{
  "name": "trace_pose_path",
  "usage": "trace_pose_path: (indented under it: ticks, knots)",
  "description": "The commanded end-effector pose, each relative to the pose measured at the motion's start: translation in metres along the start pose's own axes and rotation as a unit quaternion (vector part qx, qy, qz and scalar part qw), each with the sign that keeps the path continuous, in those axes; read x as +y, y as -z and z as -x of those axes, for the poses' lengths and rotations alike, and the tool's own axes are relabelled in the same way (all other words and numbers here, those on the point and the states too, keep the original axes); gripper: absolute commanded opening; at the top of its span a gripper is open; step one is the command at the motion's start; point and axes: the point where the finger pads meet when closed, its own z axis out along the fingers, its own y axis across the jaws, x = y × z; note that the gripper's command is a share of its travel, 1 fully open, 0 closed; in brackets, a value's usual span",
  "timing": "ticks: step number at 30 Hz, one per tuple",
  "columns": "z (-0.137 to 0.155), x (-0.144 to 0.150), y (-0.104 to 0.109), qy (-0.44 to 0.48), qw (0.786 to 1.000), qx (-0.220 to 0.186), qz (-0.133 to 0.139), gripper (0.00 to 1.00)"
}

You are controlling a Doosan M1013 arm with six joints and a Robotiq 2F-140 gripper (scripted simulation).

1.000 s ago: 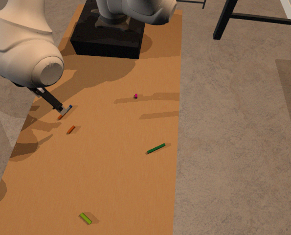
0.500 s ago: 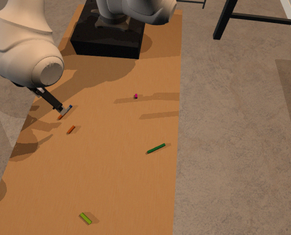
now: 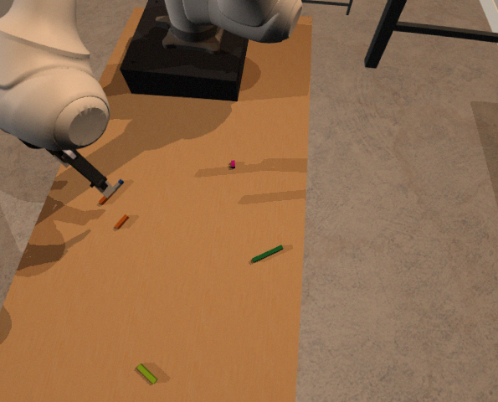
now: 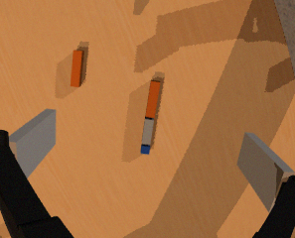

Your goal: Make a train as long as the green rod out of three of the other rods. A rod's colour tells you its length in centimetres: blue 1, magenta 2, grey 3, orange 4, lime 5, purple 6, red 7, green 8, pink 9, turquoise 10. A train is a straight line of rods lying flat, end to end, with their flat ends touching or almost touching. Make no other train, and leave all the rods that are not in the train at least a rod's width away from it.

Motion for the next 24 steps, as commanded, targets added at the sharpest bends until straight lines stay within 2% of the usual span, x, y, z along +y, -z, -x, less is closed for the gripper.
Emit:
trace_pose_path:
  ticks: [1,9,20,24]
  knots:
    - [-0.003,0.001,0.004,-0.002,1.0,0.002,0.001,1.0]
    - [-0.003,0.001,0.013,-0.002,1.0,0.002,0.001,1.0]
    - [-0.003,0.001,0.058,-0.002,1.0,0.002,0.001,1.0]
    - [-0.003,0.001,0.066,-0.002,1.0,0.002,0.001,1.0]
